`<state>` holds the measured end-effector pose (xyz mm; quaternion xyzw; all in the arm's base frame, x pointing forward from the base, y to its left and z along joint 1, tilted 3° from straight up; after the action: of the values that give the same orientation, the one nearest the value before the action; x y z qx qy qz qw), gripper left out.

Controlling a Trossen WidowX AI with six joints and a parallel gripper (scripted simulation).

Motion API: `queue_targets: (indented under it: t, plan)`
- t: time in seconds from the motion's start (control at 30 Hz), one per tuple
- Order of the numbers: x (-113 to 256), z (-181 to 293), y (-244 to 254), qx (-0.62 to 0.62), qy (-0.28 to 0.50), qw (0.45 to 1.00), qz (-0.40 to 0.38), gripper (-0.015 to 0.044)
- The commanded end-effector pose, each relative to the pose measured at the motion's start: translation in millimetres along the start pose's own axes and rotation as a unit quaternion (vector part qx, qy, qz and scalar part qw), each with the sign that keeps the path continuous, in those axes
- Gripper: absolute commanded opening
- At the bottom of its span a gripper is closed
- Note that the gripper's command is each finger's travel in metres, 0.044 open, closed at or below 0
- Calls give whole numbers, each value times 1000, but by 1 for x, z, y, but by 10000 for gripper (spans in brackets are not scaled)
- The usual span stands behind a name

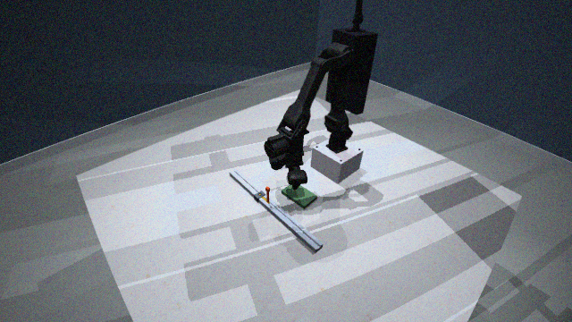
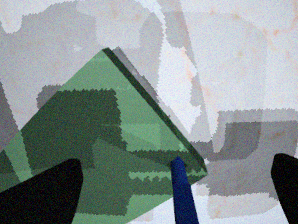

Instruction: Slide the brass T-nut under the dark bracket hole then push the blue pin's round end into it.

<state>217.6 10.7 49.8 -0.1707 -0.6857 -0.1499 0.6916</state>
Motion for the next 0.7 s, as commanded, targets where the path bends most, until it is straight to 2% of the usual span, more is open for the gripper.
queue_targets:
  t: [0.0, 0.57, 0.67]
  plan:
    - [-2, 0, 0, 2, 0, 1000, -1, 309]
    - [-2, 0, 0, 2, 0, 1000, -1, -137]
    - [-2, 0, 0, 2, 0, 1000, -1, -150]
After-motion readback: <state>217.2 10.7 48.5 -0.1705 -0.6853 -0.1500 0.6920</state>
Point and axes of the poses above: the point midway between the two fingers, 35 mm back from their tips, its own x axis back along the fingers, its own y axis across the jaws, z = x × y, the point moved 9 cm from there along x, back along the fingers, and after that the axes turned 1 degree about -x, right-handed, at the moved point
